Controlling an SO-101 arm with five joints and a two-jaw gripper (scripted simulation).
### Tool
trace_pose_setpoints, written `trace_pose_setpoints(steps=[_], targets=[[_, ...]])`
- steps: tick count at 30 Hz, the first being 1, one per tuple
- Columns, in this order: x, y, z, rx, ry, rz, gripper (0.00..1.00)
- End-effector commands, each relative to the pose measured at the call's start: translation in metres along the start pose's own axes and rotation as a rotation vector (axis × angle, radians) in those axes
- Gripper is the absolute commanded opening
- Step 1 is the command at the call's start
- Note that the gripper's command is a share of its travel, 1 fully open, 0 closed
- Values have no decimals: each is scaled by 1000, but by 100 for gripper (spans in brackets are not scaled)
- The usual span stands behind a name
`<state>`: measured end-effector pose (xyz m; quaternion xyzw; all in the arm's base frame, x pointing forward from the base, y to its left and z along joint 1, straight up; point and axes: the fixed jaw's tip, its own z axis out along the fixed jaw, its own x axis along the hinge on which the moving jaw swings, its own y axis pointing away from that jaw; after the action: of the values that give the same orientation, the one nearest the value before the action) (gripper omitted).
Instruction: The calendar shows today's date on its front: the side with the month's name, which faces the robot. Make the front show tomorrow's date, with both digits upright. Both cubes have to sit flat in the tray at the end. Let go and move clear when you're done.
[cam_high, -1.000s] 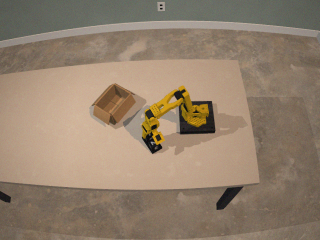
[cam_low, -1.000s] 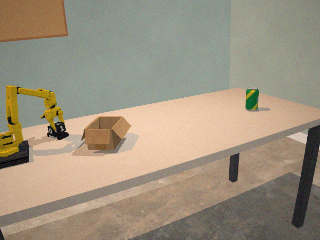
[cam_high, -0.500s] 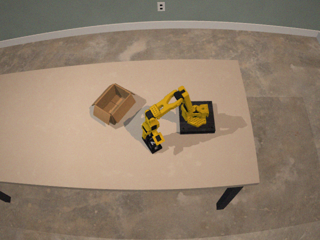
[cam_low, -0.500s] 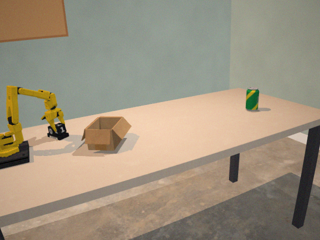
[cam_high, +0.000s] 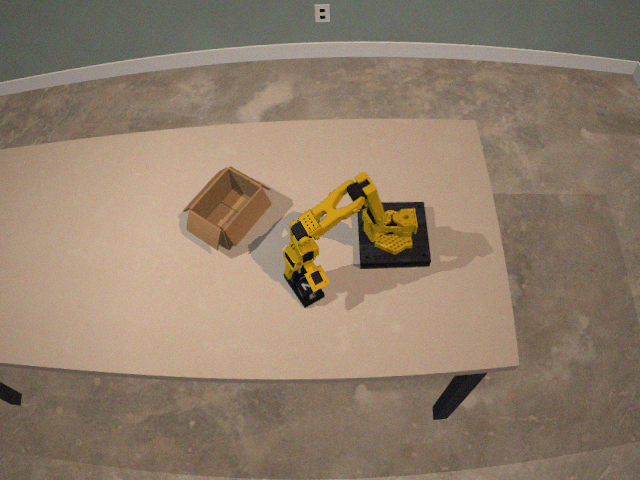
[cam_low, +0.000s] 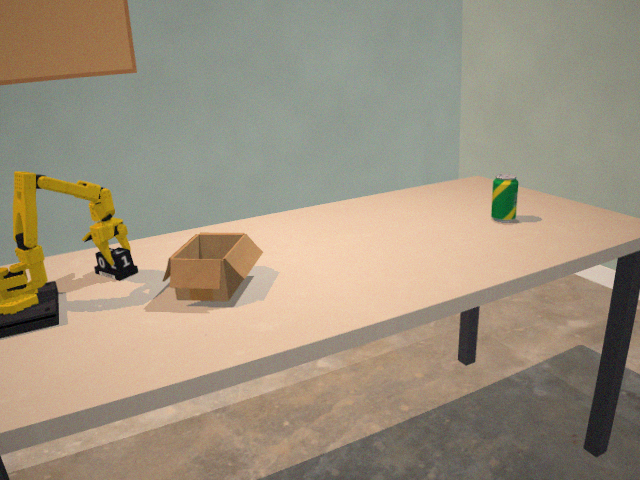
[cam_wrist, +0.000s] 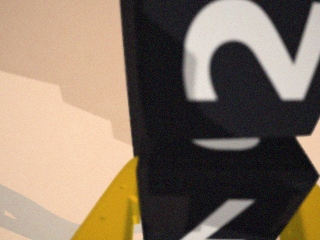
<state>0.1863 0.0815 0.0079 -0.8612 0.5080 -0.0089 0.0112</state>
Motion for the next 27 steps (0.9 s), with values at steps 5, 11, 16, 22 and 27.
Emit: trace_pose_setpoints(steps=[5,11,16,22,27], targets=[[1,5,8,-24,-4,1,0],[1,5,8,-24,-4,1,0],[1,5,8,-24,-4,1,3],[1,5,8,-24,-4,1,19],[1,5,8,-24,-4,1,24]])
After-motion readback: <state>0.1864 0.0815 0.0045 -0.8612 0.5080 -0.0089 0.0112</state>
